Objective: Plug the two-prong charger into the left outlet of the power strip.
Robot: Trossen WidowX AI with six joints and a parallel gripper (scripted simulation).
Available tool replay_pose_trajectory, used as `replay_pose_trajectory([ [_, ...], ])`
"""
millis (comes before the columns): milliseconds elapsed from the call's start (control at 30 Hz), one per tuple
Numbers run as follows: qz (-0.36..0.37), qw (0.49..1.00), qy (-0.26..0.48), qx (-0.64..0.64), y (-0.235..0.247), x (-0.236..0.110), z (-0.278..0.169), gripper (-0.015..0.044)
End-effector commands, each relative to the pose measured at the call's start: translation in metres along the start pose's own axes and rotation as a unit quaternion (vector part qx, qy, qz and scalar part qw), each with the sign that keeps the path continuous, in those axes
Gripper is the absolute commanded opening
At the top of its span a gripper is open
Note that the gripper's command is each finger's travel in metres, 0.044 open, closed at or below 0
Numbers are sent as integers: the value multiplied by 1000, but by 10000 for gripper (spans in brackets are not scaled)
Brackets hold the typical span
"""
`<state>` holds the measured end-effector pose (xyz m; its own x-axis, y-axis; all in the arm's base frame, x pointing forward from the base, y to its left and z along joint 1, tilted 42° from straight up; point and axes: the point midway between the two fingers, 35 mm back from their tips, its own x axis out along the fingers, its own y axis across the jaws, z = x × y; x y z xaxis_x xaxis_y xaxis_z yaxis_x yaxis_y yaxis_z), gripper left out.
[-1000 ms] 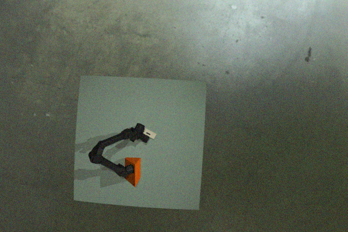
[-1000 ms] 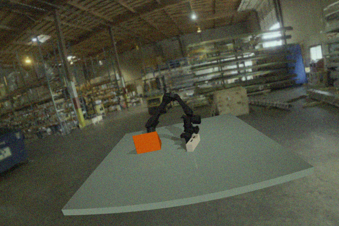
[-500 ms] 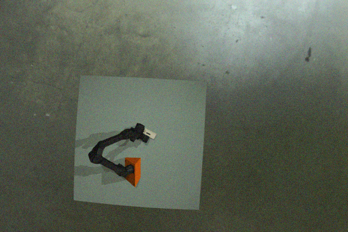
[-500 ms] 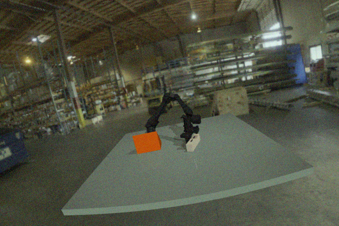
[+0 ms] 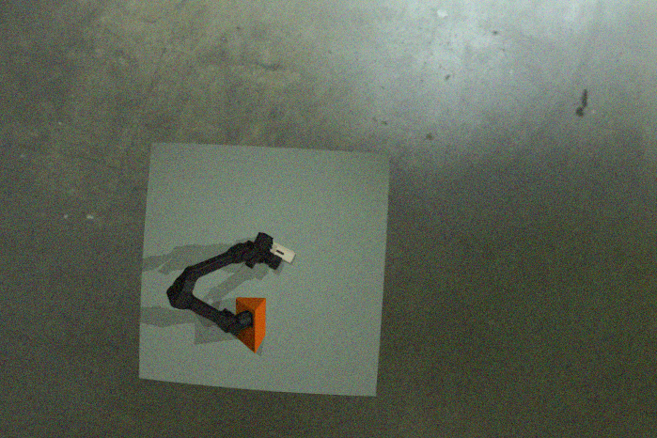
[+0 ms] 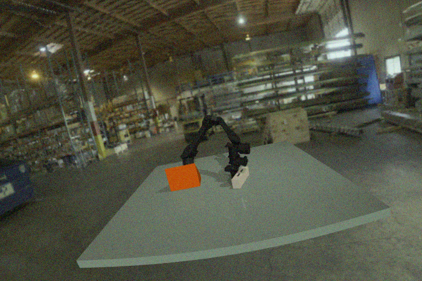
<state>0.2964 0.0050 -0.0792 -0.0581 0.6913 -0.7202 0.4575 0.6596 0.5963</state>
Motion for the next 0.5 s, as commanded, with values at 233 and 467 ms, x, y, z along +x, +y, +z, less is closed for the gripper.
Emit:
replay_pose_trajectory([
  [233, 2, 1000, -13, -9, 2, 0, 8, 0],
  [467, 2, 1000, -13, -9, 2, 0, 7, 0],
])
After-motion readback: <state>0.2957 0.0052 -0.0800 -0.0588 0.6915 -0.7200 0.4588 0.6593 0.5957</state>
